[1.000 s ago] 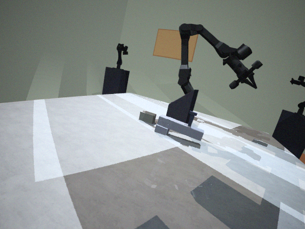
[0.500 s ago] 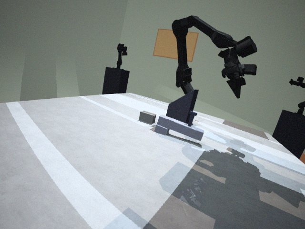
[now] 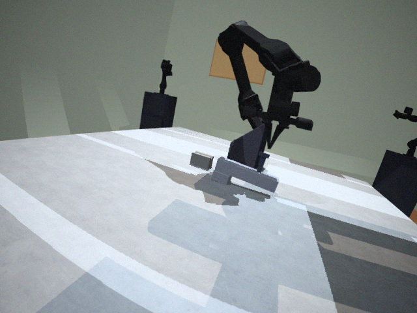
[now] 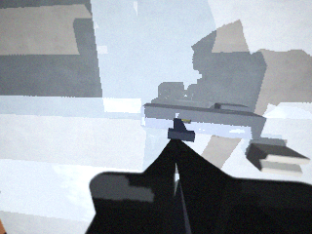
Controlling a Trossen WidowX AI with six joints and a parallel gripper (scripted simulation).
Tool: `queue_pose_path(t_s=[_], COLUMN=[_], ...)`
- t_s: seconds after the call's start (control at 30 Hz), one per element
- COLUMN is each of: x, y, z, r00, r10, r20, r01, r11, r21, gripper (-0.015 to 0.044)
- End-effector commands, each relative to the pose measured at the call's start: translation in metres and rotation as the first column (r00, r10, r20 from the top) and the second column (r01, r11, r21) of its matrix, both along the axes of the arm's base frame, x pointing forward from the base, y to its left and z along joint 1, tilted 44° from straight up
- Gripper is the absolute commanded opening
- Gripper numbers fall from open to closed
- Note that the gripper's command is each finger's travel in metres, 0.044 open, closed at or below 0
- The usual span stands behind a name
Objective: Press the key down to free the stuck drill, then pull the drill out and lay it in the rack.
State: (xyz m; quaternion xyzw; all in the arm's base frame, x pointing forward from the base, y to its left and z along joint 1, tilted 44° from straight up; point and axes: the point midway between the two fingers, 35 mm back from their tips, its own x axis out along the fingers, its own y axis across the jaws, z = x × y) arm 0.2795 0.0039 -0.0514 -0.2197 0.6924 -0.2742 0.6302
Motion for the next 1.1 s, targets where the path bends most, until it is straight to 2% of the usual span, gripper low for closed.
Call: queue_pose_path(t_s=[0.0,1.07], x=[0.000,-0.003], y=[-0.008,-0.018], z=[0.002,-0.008], r00=[0.998,0.998], r10=[-0.064,-0.064], r20=[0.023,0.023], r01=[0.065,0.065], r11=[0.997,0.997], r21=[-0.032,-0.032], gripper=[0.0000,0.0000])
